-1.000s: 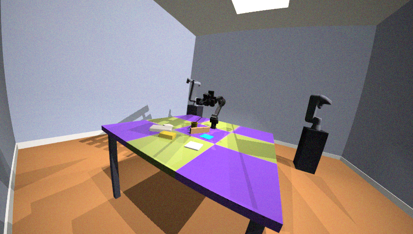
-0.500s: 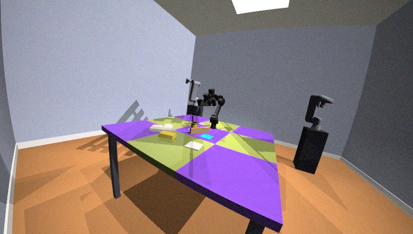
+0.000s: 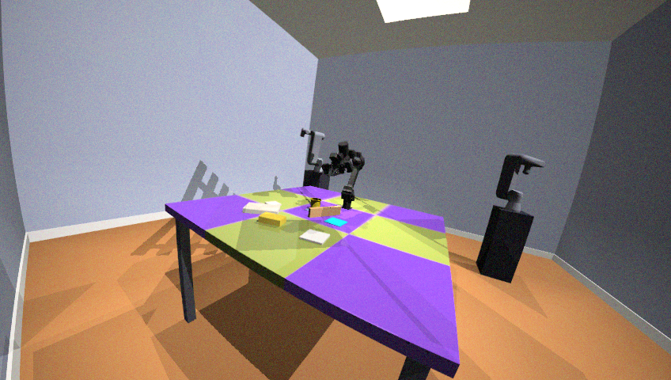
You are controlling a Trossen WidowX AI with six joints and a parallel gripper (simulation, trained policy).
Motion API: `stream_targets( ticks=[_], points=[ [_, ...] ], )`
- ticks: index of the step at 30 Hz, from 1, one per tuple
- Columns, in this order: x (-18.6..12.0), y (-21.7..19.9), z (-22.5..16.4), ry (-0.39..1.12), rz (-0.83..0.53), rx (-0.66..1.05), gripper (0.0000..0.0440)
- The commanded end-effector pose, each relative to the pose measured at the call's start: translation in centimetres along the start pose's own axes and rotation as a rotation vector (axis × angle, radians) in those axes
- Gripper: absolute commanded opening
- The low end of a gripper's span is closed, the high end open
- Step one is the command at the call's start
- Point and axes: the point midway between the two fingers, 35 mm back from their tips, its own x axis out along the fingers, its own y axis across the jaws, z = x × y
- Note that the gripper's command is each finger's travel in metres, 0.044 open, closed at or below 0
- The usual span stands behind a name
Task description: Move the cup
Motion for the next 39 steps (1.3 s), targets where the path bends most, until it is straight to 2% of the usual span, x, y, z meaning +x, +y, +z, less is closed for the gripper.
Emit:
stream_targets(
  ticks=[1,12,39],
  points=[
    [0.2,0.1,-0.6,0.07,-0.015,0.017,0.0096],
    [0.1,-0.2,-2.3,0.244,-0.071,0.031,0.0127],
    [-0.9,-2.9,-6.1,0.666,-0.236,-0.017,0.0121]
  ],
)
